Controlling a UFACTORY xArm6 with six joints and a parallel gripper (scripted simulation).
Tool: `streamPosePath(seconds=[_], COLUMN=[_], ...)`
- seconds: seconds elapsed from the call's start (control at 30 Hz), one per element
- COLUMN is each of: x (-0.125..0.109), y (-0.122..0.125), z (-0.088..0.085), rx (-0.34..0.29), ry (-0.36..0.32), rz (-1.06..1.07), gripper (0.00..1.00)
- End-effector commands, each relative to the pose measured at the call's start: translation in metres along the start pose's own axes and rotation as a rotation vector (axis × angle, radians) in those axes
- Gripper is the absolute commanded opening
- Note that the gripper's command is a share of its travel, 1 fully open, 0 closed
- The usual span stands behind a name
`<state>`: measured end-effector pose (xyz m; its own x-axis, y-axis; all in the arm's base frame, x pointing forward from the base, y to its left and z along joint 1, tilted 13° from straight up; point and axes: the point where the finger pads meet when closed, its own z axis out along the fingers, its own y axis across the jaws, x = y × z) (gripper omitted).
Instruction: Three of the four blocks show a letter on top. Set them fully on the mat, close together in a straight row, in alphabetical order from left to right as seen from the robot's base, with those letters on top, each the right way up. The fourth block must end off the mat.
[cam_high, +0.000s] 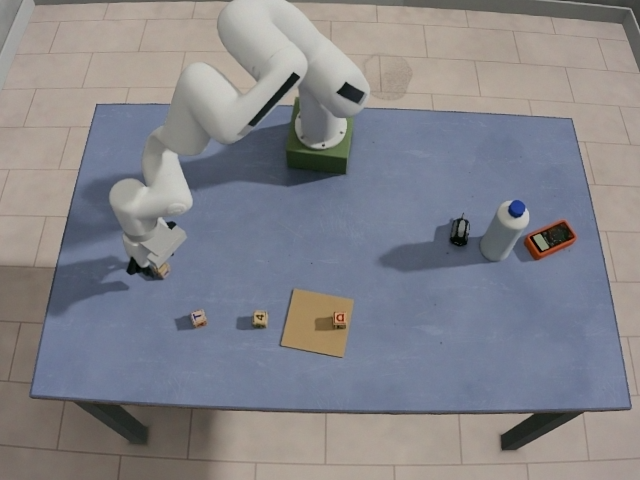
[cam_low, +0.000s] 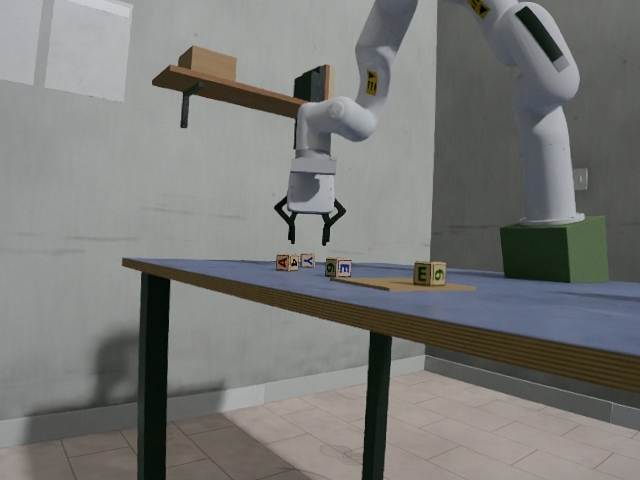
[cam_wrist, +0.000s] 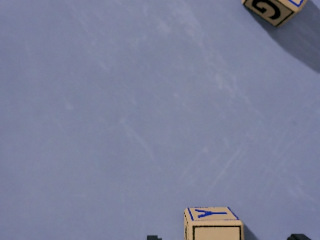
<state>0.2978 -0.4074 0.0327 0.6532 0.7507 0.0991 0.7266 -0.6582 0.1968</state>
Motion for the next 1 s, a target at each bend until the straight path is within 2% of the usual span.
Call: streamPosePath(seconds=[0.0, 0.97], x=[-0.0004, -0.0004], y=[0.0017, 0.0018], z=[0.0024, 0.0075], rx=[-0.004, -0.004], ry=[-0.001, -0.001], rz=[0.0, 0.0], gripper=[0.69, 0.69])
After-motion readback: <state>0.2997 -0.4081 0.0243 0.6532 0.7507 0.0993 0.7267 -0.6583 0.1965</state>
